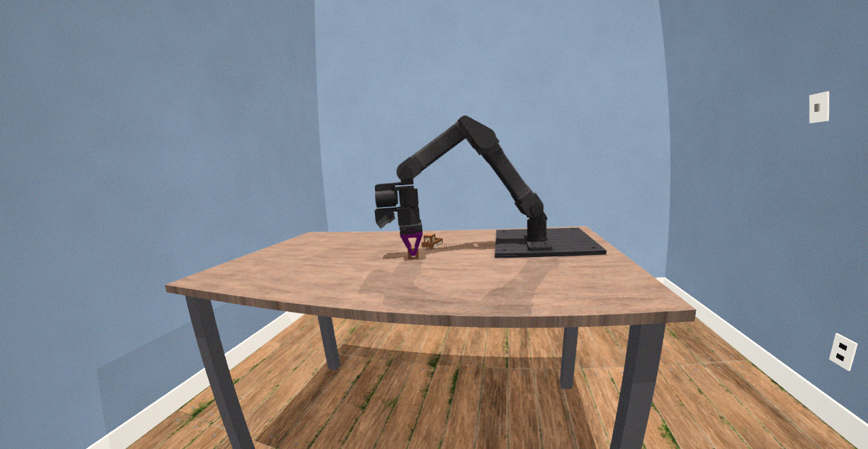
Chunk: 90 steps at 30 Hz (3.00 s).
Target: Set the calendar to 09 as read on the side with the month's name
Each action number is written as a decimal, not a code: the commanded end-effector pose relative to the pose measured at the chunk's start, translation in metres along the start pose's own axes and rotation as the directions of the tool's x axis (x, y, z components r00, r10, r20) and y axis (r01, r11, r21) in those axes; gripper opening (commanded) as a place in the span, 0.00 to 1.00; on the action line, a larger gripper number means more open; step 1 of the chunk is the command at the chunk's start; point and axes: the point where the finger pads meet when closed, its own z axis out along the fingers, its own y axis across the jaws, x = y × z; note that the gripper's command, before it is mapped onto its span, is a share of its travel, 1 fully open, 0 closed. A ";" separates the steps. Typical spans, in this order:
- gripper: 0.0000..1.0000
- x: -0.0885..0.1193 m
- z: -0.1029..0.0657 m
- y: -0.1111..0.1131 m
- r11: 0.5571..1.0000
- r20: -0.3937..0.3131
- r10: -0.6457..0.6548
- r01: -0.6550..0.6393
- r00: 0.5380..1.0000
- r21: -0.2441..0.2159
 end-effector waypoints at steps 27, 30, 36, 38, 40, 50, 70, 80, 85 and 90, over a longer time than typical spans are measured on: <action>0.47 -0.003 -0.019 0.000 1.000 0.019 0.000 0.000 1.000 0.000; 0.47 -0.003 -0.023 0.000 1.000 0.019 0.000 0.000 1.000 0.000; 0.47 -0.003 -0.056 0.000 1.000 0.019 0.000 0.000 1.000 0.000; 0.47 -0.003 -0.066 0.000 1.000 0.019 0.000 0.000 1.000 0.000; 0.47 -0.002 -0.076 0.000 1.000 0.019 0.000 0.000 1.000 0.000; 0.47 -0.002 -0.094 0.000 1.000 0.019 0.000 0.000 1.000 0.000; 1.00 -0.002 -0.094 0.000 1.000 0.019 0.000 0.000 1.000 0.000; 1.00 -0.002 -0.094 0.000 1.000 0.019 0.000 0.000 1.000 0.000; 1.00 -0.002 -0.094 0.000 1.000 0.019 0.000 0.000 1.000 0.000; 1.00 -0.002 -0.094 0.000 1.000 0.019 0.000 0.000 1.000 0.000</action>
